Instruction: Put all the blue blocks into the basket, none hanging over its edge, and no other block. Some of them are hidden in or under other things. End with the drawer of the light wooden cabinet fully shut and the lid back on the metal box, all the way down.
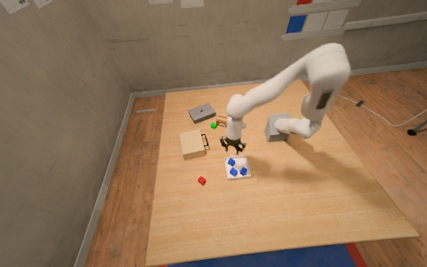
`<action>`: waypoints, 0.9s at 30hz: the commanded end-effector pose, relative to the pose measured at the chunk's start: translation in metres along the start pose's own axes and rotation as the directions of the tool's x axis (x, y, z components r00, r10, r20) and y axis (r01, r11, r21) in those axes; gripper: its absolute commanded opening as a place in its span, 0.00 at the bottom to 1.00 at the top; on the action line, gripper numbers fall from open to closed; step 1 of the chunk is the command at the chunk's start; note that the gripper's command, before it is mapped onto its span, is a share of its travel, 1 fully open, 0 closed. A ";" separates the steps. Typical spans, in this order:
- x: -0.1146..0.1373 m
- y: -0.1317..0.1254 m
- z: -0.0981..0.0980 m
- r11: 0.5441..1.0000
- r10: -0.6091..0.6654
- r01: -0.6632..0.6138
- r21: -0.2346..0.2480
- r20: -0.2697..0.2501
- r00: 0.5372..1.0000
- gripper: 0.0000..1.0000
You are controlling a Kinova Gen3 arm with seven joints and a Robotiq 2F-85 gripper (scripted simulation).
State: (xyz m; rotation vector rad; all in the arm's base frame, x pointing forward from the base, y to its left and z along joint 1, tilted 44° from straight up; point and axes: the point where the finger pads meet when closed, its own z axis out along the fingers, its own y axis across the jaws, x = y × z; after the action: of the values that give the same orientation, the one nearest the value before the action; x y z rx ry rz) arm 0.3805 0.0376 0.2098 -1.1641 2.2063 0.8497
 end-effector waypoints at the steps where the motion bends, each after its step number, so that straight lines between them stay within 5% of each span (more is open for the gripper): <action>1: 0.014 -0.062 -0.006 0.979 -0.201 0.202 -0.015 0.020 0.979 0.61; 4: 0.035 -0.101 -0.006 0.948 -0.318 0.318 -0.009 0.016 0.948 0.61; 6: 0.035 -0.101 -0.006 0.948 -0.318 0.318 -0.009 0.016 0.948 0.61; 14: 0.107 -0.190 0.009 0.860 -0.511 0.511 -0.020 -0.026 0.859 0.61; 19: 0.129 -0.209 0.016 0.835 -0.550 0.550 -0.030 -0.041 0.834 0.61; 27: 0.132 -0.211 0.017 0.832 -0.555 0.554 -0.032 -0.043 0.831 0.61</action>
State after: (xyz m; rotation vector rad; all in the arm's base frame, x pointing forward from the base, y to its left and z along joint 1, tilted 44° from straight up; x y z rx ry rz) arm 0.4942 -0.1127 0.0473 -1.7318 1.7328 0.5917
